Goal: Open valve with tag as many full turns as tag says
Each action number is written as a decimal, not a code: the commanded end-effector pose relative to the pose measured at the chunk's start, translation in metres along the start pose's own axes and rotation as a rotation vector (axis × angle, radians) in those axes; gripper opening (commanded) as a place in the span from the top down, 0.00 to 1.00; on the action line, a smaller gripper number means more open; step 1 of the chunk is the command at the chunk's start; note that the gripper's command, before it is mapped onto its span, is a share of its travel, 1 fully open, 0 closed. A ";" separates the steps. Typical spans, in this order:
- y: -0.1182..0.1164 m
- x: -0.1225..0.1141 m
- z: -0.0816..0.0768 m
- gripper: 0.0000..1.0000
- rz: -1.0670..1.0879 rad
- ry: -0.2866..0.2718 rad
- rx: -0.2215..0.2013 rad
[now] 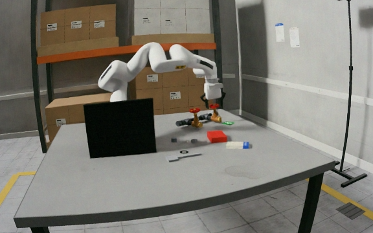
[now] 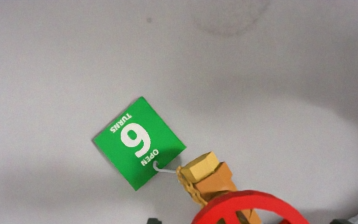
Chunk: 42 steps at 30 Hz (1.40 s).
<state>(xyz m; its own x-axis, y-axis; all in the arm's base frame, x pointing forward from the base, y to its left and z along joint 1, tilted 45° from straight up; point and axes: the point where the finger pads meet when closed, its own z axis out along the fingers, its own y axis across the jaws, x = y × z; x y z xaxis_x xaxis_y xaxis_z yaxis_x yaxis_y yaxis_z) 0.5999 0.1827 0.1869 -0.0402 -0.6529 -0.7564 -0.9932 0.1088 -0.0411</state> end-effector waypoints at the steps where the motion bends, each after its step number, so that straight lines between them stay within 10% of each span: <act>1: -0.001 -0.001 -0.002 0.00 0.000 -0.002 0.004; 24: -0.001 -0.001 -0.002 0.00 0.063 -0.002 0.004; 42: -0.001 -0.001 -0.002 0.00 0.866 -0.004 0.003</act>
<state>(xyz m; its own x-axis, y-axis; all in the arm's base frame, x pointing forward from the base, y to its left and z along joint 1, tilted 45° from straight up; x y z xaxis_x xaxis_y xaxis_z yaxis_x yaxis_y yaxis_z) 0.6000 0.1826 0.1878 -0.6812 -0.4203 -0.5995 -0.7257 0.4960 0.4768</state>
